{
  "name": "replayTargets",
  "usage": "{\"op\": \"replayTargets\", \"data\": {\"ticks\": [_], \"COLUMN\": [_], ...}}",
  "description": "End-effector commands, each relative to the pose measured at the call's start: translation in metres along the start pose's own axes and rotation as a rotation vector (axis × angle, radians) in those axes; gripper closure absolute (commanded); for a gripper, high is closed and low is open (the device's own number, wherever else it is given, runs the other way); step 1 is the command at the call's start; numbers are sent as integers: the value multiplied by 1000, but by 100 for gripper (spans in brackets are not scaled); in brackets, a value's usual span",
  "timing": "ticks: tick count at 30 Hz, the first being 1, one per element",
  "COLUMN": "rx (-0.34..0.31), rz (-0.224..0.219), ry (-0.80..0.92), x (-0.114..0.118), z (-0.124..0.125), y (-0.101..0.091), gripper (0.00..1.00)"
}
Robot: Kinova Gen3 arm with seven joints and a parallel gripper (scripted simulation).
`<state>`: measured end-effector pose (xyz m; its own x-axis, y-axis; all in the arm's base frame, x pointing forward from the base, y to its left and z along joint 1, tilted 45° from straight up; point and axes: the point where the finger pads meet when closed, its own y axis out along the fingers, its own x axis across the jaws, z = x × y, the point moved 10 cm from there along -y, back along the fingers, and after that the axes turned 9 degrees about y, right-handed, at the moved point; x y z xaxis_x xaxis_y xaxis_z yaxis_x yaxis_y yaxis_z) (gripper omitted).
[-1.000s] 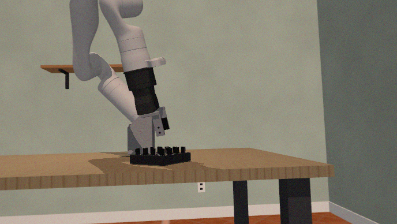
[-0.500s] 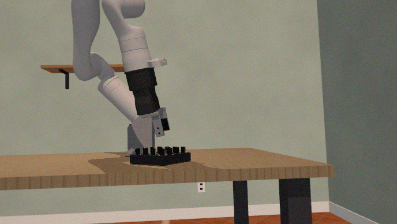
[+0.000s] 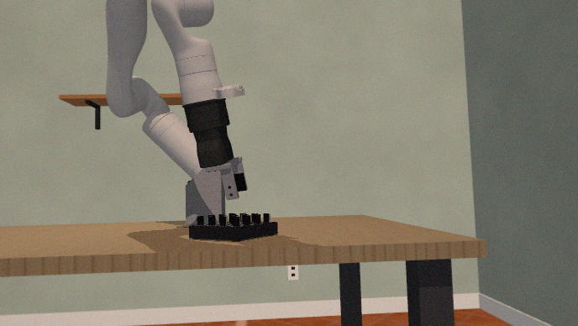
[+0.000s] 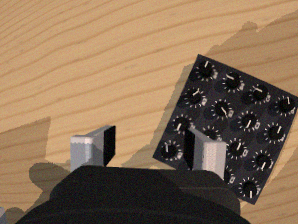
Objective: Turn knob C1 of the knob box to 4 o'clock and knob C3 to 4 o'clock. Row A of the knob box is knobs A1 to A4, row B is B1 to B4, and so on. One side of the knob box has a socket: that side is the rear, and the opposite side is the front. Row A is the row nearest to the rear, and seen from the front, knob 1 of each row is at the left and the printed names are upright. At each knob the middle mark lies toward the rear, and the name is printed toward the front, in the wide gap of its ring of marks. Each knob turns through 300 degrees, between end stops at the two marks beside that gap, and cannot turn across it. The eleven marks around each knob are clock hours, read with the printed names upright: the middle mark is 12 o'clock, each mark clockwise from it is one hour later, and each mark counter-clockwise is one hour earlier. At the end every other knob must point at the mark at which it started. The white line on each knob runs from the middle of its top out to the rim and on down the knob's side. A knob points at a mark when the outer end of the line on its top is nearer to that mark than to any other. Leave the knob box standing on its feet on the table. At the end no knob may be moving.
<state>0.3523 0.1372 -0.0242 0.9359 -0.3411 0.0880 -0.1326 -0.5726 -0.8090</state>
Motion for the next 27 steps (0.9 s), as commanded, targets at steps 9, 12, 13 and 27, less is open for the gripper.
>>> {"op": "replayTargets", "data": {"ticks": [9,12,13,27], "rx": [-8,-8,-8,-15], "rz": [-23,-23,-23,-44], "ry": [46,46,46,80], "x": [-1,-1,-1,0], "z": [1,1,1,2], "y": [2,2,2,2], "gripper": [0,0,0,0]}}
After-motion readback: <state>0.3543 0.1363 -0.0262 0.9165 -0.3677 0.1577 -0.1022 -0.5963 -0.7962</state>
